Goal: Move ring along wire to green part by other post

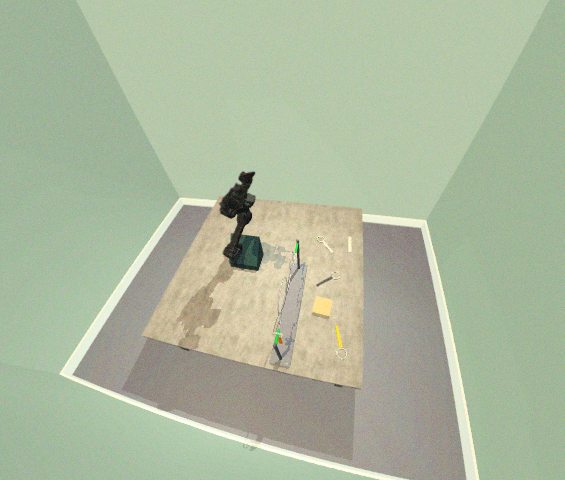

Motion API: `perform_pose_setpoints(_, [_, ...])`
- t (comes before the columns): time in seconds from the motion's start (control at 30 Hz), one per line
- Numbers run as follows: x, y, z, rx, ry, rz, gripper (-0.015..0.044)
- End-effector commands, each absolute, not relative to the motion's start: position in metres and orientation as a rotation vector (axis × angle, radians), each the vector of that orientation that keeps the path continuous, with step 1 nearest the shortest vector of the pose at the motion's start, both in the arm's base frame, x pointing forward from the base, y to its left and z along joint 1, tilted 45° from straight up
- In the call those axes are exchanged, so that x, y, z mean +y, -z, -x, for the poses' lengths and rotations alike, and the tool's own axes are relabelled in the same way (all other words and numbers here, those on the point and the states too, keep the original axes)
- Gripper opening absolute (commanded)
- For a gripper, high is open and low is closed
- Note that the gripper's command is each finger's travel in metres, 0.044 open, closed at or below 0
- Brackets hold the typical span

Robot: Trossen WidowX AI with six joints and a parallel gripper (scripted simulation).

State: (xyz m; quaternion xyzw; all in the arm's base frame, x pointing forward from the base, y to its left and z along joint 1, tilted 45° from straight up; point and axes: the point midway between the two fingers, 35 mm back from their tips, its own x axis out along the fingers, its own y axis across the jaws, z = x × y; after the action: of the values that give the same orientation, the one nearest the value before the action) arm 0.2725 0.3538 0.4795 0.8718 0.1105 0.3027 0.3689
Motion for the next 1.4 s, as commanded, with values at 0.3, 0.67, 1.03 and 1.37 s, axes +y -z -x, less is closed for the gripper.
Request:
perform_pose_setpoints(0.3, [0.282, -0.567, -0.220, 0.178, -0.963, -2.470, 0.0160])
perform_pose_setpoints(0.67, [0.133, -0.655, -0.147, 0.033, -1.233, -2.857, 0.0160])
perform_pose_setpoints(1.03, [-0.033, -0.678, -0.101, -0.009, -1.517, -3.307, 0.0160])
perform_pose_setpoints(1.37, [-0.178, -0.648, -0.101, -0.063, -1.646, -3.756, 0.0160])
